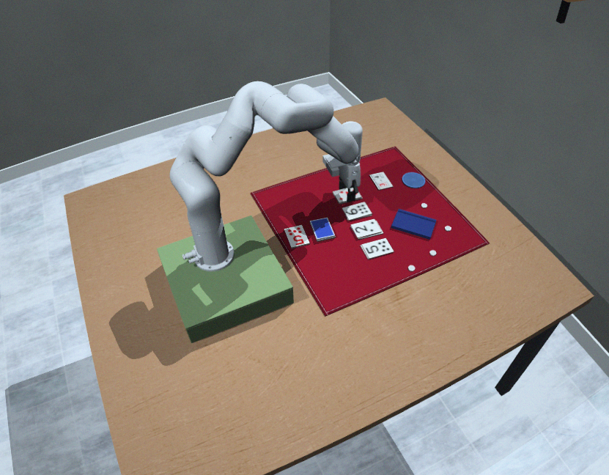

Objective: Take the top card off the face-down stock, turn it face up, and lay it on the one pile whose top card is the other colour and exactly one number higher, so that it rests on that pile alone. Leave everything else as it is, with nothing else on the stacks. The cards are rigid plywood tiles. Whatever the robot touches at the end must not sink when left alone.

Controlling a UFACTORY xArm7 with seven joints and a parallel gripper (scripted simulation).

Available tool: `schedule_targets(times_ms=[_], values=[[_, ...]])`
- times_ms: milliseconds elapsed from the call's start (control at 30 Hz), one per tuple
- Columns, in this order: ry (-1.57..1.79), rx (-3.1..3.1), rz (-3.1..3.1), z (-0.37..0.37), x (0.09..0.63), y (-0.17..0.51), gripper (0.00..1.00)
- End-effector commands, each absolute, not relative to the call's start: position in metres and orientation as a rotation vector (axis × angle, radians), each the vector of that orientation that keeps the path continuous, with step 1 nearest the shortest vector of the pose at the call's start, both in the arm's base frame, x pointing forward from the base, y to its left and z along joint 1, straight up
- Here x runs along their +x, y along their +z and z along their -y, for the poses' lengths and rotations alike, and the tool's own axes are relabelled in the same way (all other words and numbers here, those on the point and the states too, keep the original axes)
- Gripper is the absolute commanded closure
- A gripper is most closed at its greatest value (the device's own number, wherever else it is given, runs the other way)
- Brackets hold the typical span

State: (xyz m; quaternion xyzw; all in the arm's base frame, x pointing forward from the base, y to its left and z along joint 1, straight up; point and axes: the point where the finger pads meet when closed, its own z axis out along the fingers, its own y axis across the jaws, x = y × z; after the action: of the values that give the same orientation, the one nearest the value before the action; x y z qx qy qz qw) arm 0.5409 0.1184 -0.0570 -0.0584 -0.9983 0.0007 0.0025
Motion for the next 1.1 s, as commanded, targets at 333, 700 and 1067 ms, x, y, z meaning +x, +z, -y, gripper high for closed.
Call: schedule_targets(times_ms=[333,700,1067], values=[[0.000,-0.184,3.136,-0.1188,0.5428,-0.0551,0.13],[0.000,-0.184,3.136,-0.1188,0.5428,-0.0551,0.13],[0.000,-0.184,3.136,-0.1188,0.5428,-0.0551,0.13]])
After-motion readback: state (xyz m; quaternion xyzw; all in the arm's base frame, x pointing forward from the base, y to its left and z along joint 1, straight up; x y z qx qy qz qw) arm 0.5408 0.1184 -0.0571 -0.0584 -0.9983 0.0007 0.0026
